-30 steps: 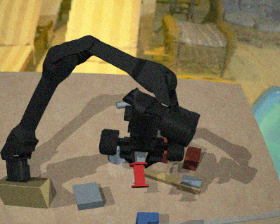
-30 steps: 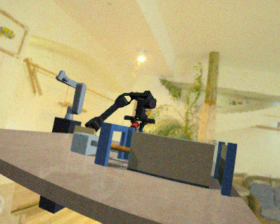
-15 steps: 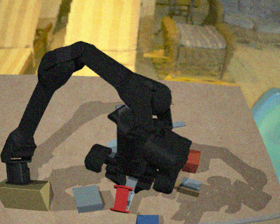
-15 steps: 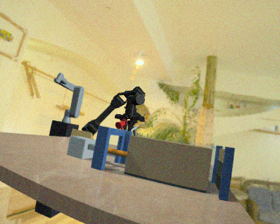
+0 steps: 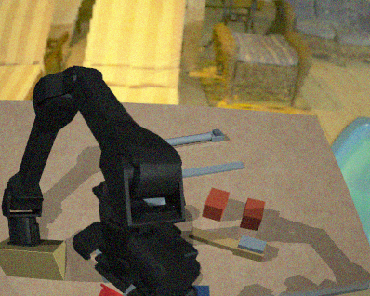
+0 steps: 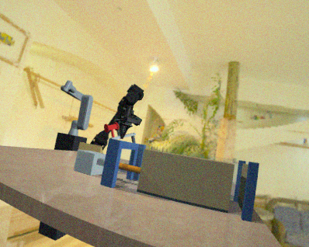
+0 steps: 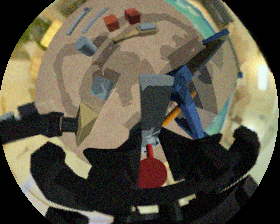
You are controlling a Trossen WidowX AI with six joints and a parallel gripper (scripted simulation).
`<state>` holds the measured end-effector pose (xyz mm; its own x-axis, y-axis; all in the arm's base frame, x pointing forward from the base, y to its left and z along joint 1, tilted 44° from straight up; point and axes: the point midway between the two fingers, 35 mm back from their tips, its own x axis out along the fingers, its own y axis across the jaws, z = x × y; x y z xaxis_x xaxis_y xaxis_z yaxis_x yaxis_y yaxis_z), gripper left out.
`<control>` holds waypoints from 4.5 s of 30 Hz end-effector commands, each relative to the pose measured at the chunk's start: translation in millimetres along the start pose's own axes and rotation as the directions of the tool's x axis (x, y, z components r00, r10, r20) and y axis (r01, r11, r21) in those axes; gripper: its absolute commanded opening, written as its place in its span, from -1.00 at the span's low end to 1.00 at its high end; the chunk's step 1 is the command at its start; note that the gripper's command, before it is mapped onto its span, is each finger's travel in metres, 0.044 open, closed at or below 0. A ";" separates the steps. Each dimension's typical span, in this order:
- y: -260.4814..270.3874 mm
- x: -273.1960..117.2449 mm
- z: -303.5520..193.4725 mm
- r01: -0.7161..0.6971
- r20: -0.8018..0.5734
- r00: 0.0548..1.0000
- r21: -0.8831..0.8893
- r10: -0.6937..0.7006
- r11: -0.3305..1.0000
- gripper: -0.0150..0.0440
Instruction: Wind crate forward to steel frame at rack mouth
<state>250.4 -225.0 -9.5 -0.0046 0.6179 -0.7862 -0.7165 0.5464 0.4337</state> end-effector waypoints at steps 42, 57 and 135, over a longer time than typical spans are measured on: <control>17.8 -7.3 -170.1 -0.058 -0.325 0.915 0.482 0.239 0.874 -0.49; 19.5 16.5 -170.3 -0.058 -0.328 0.913 0.482 0.242 0.874 -0.49; 22.0 62.8 -167.1 -0.063 -0.328 0.912 0.480 0.245 0.875 -0.49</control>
<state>117.7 -268.8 -122.3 -0.4097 0.5135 -0.7540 -0.2947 0.7077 0.6421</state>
